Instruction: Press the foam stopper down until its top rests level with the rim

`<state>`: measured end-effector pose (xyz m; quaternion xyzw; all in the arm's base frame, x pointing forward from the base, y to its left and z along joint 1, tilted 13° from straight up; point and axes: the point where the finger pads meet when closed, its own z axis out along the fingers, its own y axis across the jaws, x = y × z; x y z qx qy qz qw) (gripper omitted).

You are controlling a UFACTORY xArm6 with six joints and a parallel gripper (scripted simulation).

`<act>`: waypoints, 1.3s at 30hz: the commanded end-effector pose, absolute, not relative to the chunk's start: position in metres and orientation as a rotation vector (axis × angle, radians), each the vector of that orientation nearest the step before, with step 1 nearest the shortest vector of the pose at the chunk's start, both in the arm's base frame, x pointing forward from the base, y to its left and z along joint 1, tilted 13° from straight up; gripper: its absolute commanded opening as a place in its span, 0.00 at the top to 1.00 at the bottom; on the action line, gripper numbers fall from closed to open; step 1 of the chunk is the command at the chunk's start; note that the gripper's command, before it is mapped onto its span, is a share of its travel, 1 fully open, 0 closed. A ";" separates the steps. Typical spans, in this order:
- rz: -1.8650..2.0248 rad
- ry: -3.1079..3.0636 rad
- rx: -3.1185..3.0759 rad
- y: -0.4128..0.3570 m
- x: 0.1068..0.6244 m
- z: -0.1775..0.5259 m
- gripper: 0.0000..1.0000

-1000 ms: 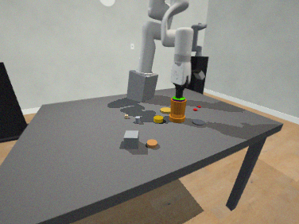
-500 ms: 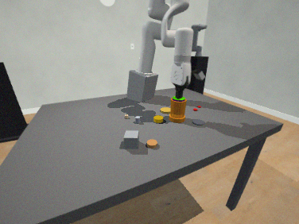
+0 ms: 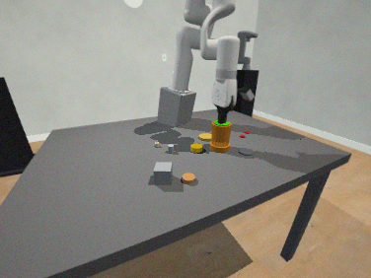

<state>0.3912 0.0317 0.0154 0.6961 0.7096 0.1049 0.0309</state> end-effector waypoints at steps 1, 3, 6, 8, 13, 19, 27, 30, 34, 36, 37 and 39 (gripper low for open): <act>0.326 2.185 2.143 0.032 0.393 0.014 1.00; 0.326 2.185 2.143 0.032 0.393 0.014 1.00; 0.326 2.185 2.143 0.032 0.393 0.012 1.00; 0.326 2.185 2.143 0.032 0.393 0.011 1.00; 0.326 2.185 2.143 0.033 0.394 0.008 1.00; 0.326 2.185 2.143 0.033 0.394 0.005 1.00; 0.327 2.185 2.143 0.033 0.395 0.001 1.00; 0.326 2.185 2.143 0.034 0.395 0.000 1.00; 0.326 2.185 2.143 0.034 0.396 -0.002 1.00; 0.327 2.185 2.143 0.034 0.396 -0.003 1.00; 0.327 2.185 2.143 0.034 0.396 -0.003 1.00; 0.327 2.185 2.143 0.034 0.396 -0.004 1.00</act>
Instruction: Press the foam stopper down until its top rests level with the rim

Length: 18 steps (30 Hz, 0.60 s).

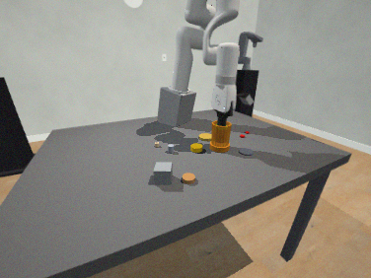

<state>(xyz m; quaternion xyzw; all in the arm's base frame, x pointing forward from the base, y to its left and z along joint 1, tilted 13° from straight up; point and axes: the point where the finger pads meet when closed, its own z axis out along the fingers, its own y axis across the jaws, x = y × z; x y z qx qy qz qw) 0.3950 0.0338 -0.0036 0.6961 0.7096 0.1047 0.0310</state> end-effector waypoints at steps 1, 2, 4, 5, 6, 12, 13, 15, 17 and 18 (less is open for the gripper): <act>0.326 2.185 2.143 0.034 0.396 -0.004 1.00; 0.326 2.185 2.143 0.034 0.396 -0.005 1.00; 0.326 2.185 2.143 0.034 0.396 -0.005 1.00; 0.326 2.185 2.143 0.034 0.396 -0.006 1.00; 0.326 2.185 2.143 0.034 0.397 -0.006 1.00; 0.327 2.185 2.143 0.034 0.397 -0.008 1.00; 0.327 2.185 2.143 0.034 0.397 -0.008 1.00; 0.327 2.185 2.143 0.034 0.397 -0.009 1.00; 0.326 2.185 2.143 0.034 0.397 -0.009 1.00; 0.326 2.185 2.143 0.034 0.397 -0.009 1.00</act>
